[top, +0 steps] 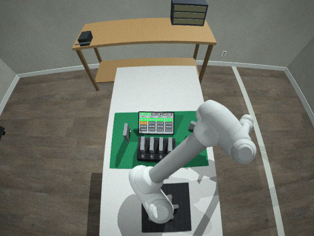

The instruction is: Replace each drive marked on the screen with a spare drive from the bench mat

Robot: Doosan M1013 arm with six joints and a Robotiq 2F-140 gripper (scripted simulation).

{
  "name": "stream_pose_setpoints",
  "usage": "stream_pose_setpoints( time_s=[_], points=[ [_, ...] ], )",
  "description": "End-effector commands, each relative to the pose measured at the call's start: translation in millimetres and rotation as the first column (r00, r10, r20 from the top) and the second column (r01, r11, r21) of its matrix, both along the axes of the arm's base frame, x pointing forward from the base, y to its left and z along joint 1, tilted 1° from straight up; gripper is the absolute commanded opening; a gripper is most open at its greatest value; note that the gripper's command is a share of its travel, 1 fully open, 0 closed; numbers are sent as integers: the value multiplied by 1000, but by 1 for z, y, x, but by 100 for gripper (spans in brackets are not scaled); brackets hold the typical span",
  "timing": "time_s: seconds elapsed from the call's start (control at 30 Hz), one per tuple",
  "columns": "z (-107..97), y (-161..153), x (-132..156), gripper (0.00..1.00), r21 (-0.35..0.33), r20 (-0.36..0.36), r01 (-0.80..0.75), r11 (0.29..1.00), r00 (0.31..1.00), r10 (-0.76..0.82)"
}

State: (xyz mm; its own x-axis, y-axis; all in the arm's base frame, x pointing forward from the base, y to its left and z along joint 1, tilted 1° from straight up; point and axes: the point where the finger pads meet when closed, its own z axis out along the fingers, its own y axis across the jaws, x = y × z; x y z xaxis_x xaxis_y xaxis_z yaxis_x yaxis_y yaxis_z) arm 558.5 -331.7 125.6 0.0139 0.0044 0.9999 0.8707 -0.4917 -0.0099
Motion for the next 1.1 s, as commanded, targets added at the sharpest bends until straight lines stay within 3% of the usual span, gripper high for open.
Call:
stream_pose_setpoints(
  time_s=[0.0, 1.07],
  points=[
    [-3, 0, 0, 10, -1, 1, 0, 1000, 1000, 0],
    [-28, 0, 0, 10, -1, 1, 0, 1000, 1000, 0]
  ],
)
